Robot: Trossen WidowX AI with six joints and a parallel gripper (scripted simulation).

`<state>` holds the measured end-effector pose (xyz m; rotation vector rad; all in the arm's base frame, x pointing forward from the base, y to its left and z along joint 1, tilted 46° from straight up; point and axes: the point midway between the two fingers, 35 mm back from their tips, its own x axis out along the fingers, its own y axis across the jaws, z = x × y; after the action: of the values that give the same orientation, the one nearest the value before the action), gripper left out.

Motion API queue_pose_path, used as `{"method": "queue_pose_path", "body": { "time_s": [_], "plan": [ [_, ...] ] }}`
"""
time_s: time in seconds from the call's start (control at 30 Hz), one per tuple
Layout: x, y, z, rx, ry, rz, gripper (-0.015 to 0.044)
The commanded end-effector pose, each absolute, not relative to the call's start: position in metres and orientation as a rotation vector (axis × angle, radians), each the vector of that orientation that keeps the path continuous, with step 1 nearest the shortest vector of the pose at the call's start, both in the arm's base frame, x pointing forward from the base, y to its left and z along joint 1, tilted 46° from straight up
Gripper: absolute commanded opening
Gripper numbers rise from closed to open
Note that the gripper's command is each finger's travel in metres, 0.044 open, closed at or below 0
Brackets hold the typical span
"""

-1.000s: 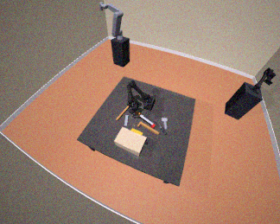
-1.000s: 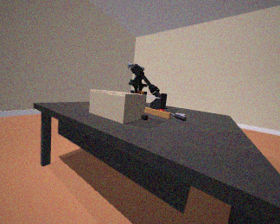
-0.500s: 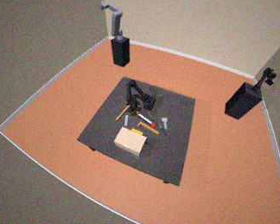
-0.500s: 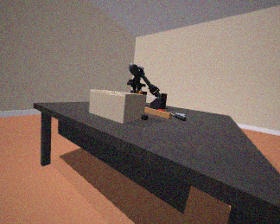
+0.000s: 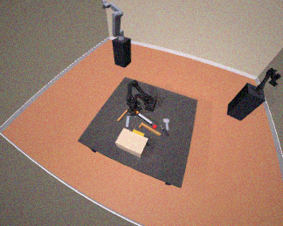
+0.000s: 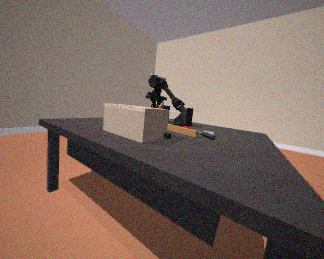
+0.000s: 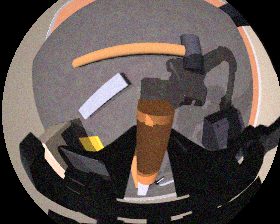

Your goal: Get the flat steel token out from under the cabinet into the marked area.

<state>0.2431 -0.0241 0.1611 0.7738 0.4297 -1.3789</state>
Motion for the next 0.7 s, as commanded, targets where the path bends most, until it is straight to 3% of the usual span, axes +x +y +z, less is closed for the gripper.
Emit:
{"method": "queue_pose_path", "body": {
  "time_s": [0.0, 0.67],
  "plan": [
    [0.2415, -0.0274, 0.1692, 0.788, 0.429, -1.365, 0.0000],
    [0.2399, -0.0301, 0.1715, 0.874, 0.358, -1.397, 0.0000]
  ]
}}
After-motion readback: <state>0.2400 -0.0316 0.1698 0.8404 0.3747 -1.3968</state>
